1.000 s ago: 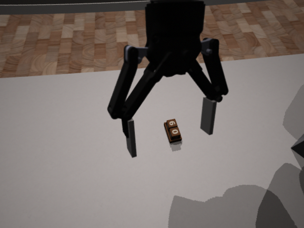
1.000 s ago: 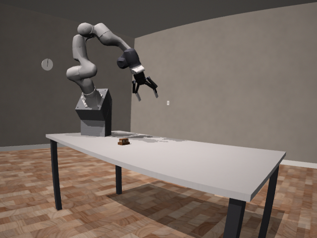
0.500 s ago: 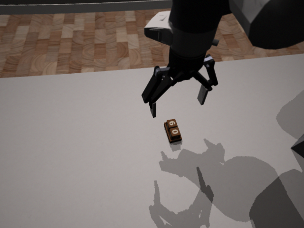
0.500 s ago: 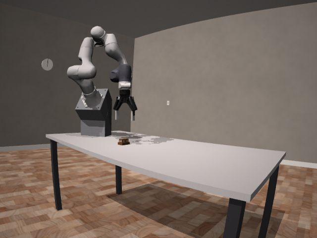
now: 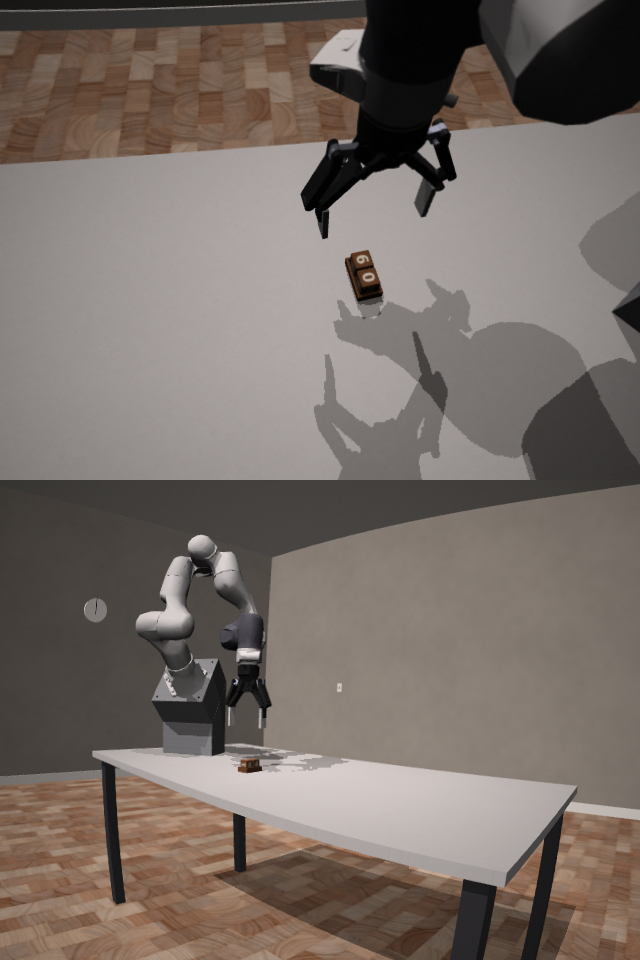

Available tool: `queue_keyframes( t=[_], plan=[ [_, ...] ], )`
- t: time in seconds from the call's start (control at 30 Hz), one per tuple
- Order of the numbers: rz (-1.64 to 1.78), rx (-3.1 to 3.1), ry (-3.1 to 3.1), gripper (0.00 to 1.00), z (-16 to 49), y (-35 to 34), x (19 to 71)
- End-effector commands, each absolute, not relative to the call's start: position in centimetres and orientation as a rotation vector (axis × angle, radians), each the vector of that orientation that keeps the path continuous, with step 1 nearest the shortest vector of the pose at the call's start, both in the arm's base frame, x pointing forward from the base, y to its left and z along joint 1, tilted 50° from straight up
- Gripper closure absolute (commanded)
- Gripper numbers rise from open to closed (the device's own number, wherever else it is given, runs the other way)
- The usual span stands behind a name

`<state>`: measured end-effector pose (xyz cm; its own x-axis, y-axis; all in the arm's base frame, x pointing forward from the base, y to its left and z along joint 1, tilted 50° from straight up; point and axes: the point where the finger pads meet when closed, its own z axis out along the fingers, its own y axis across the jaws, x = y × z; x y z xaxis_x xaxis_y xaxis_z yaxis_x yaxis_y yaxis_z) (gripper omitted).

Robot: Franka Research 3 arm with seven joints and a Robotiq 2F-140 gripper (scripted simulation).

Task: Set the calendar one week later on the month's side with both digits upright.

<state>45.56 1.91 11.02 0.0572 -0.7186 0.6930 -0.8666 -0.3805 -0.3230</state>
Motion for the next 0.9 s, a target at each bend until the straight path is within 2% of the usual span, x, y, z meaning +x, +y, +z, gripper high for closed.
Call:
queue_keyframes(
  t=[0.0,0.47,0.87],
  plan=[
    [1.234,2.14,-1.649,0.0,11.05,2.0,45.71],
    [1.239,2.13,-1.668,0.0,11.06,1.98,45.71],
    [1.321,1.895,-2.076,0.0,11.1,1.58,45.77]
  ],
)
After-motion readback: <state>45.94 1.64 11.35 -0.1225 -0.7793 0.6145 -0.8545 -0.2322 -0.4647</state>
